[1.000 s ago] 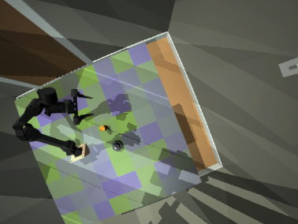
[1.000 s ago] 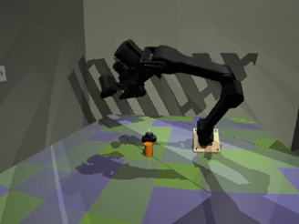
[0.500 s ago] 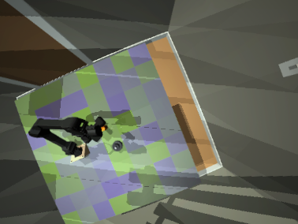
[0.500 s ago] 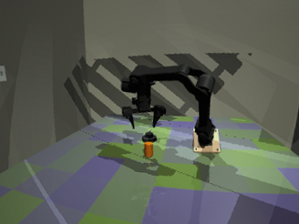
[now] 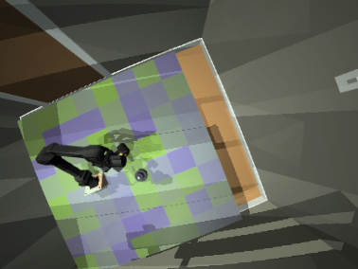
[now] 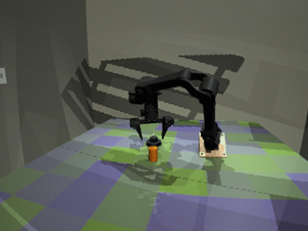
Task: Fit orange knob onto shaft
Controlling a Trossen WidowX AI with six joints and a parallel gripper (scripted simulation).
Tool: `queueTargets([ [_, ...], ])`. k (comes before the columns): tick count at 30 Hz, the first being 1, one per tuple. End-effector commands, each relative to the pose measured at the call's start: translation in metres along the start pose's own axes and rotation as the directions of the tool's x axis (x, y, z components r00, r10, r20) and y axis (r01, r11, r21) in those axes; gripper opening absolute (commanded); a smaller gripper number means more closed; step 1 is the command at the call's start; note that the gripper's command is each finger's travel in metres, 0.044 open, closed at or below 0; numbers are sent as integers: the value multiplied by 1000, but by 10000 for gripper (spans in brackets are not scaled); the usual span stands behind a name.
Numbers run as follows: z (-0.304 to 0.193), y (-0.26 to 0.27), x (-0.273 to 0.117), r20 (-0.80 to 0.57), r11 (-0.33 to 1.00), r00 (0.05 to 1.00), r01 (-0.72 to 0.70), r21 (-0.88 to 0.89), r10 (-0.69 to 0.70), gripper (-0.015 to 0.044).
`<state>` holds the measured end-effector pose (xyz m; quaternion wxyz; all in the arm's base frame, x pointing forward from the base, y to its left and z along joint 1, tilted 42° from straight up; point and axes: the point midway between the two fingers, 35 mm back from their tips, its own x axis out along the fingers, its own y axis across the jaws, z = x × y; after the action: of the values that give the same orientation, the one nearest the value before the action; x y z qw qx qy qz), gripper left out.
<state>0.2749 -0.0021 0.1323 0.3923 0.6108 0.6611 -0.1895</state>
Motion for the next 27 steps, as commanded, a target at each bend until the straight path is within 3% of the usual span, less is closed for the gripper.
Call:
queueTargets([
  [1,0,-1,8,-4,1000,1000,-4,3,4,440],
  [27,0,1,51,-3,1000,1000,-5,2,5,440],
])
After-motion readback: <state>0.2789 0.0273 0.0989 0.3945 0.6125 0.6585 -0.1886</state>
